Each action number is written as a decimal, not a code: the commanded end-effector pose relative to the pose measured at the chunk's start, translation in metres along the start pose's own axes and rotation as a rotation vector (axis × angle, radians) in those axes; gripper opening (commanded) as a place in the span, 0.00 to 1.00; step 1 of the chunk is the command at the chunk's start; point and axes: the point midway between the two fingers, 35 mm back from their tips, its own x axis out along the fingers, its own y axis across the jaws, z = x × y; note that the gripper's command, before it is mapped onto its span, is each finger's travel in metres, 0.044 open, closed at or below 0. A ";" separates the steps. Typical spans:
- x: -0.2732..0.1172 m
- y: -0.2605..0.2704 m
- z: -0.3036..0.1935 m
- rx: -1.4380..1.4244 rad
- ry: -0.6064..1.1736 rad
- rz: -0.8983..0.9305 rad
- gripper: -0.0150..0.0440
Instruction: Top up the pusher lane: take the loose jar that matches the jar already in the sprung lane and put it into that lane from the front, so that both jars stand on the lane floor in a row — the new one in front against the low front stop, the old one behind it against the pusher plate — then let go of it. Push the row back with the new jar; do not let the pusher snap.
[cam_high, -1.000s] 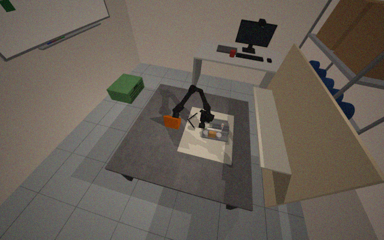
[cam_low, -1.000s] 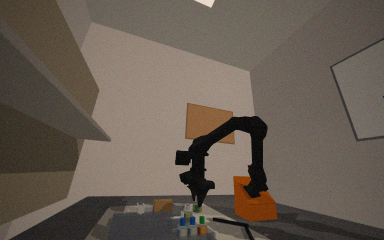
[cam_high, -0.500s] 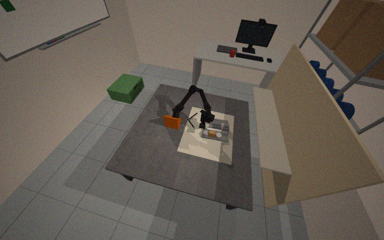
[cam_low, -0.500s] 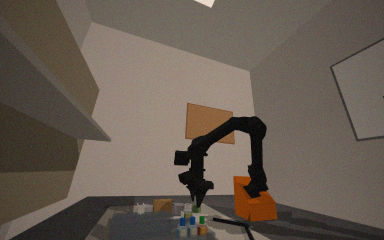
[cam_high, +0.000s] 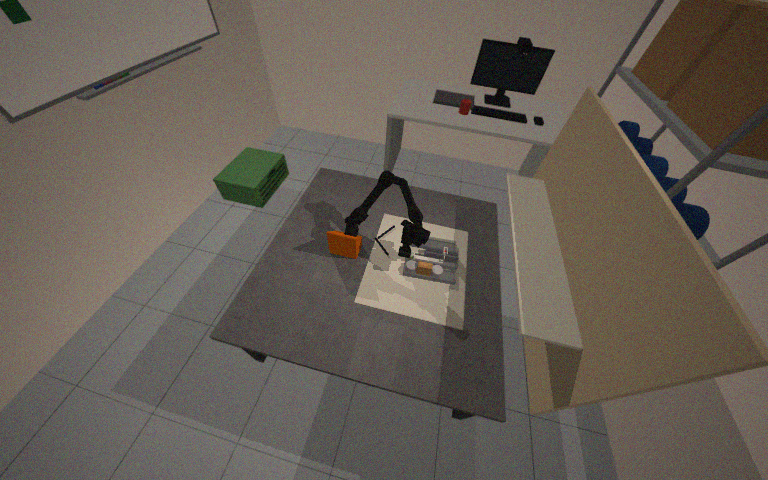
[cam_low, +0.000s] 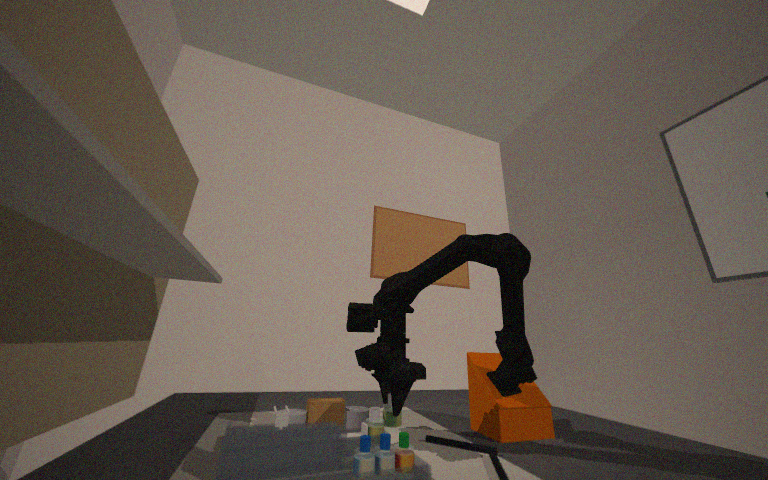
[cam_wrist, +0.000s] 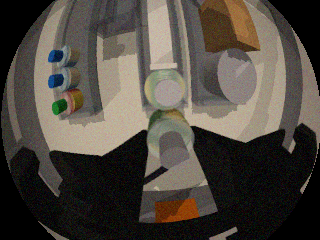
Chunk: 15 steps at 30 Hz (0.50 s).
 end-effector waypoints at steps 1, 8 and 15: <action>-0.002 -0.001 0.008 -0.008 -0.014 -0.001 0.25; -0.002 -0.001 0.010 -0.008 -0.014 -0.001 0.25; -0.002 -0.001 0.013 -0.008 -0.014 -0.001 0.25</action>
